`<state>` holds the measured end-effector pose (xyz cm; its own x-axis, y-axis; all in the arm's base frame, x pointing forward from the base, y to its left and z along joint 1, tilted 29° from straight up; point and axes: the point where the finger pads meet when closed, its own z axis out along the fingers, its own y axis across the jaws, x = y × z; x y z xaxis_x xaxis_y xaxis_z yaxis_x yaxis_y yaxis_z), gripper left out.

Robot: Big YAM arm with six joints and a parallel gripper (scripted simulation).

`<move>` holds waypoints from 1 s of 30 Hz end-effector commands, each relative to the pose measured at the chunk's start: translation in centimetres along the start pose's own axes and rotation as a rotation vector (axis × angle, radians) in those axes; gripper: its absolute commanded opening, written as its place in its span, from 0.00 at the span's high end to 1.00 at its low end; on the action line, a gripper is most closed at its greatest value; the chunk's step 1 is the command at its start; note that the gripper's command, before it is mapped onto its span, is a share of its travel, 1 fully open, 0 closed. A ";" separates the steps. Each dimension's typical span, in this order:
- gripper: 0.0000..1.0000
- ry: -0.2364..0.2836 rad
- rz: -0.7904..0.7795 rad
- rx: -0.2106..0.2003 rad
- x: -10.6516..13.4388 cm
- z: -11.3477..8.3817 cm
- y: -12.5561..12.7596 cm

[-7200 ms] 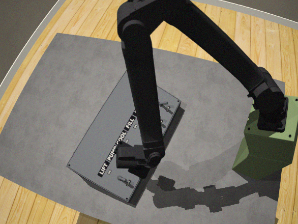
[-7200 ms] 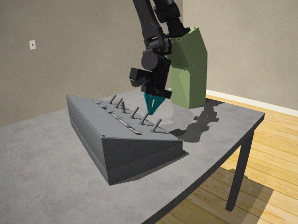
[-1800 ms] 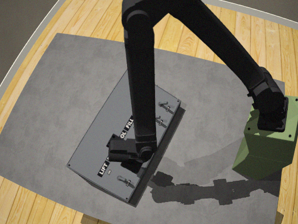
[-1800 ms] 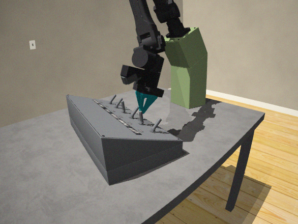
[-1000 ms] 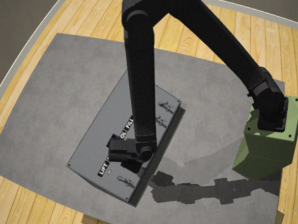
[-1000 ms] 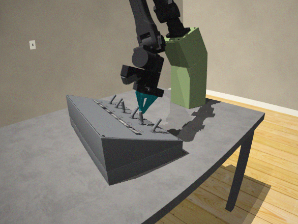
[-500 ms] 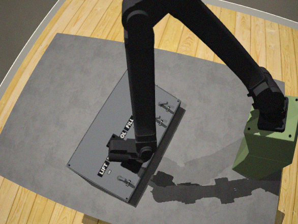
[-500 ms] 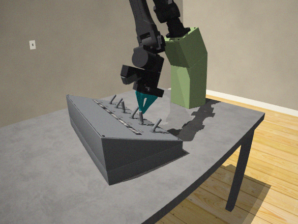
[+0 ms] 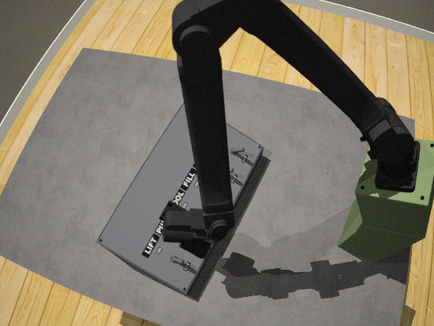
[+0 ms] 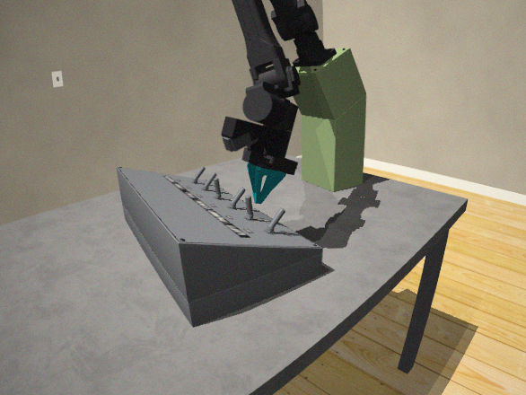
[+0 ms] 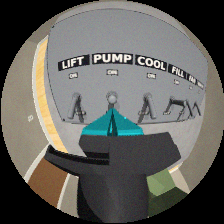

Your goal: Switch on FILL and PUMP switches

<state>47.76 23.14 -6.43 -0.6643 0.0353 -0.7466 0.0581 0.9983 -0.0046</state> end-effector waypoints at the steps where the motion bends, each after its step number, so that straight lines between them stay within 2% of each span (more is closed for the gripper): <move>1: 1.00 -0.030 0.018 -0.018 -0.7 -0.5 0.6; 3: 1.00 -0.051 0.036 -0.023 -2.2 -0.8 0.7; 6: 1.00 -0.043 0.024 -0.030 -1.3 -1.7 1.2; 9: 1.00 -0.023 0.012 -0.020 -0.8 -2.8 0.9; 11: 1.00 -0.023 0.012 -0.020 -0.8 -2.8 0.9; 24: 1.00 -0.021 0.013 -0.020 -0.5 -11.7 0.7; 26: 1.00 -0.021 0.013 -0.020 -0.5 -12.7 0.6; 30: 1.00 -0.021 0.017 -0.016 -0.6 -13.2 0.4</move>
<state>39.03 24.12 2.18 -0.6461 0.0377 -0.7623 0.0482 0.9988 0.0085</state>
